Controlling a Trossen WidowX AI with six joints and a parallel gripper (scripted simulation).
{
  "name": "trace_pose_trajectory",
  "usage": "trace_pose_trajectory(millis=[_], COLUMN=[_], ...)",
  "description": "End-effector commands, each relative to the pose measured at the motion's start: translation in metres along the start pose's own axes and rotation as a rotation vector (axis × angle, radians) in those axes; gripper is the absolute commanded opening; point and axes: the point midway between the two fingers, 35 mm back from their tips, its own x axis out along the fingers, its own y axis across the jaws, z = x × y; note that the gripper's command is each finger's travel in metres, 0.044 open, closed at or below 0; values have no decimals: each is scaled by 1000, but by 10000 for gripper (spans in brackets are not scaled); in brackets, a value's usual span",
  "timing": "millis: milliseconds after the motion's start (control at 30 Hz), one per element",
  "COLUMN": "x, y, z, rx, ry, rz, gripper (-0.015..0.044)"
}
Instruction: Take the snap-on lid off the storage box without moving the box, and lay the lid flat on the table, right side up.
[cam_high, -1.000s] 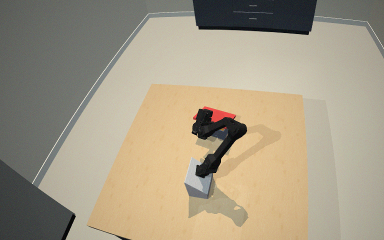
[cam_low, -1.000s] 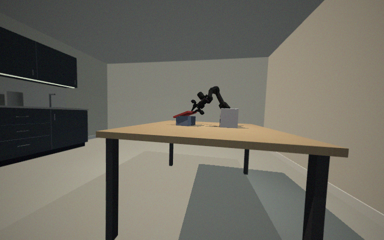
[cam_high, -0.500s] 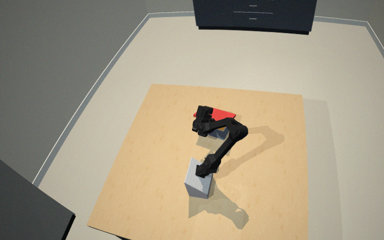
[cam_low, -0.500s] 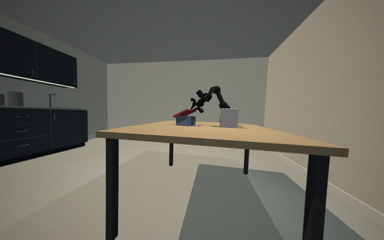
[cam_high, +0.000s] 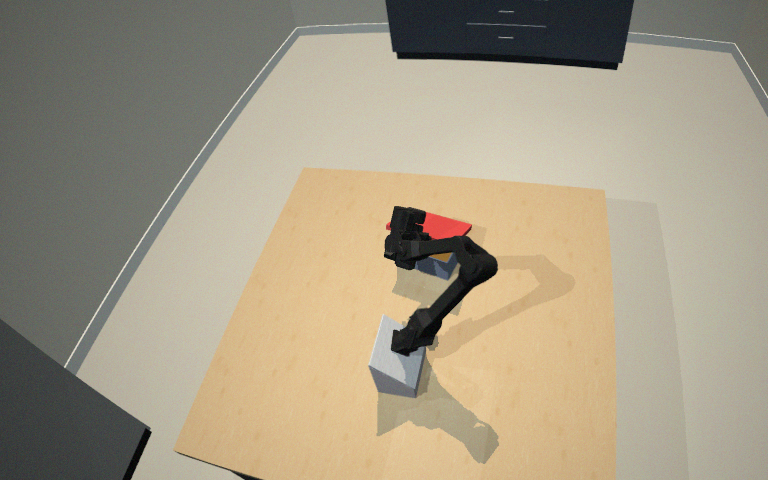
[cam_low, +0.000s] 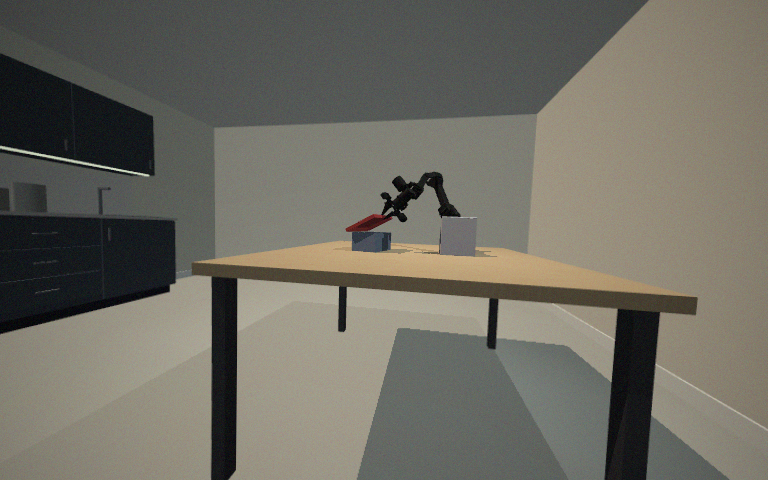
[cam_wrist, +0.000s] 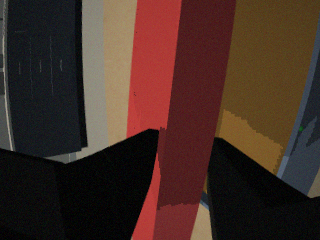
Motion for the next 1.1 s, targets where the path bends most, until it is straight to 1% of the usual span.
trace_pose_trajectory(millis=[0,1067], x=[-7,-34], y=[12,44], z=[0,0], rx=[21,22], ry=[1,2], rz=[16,15], gripper=[0,0])
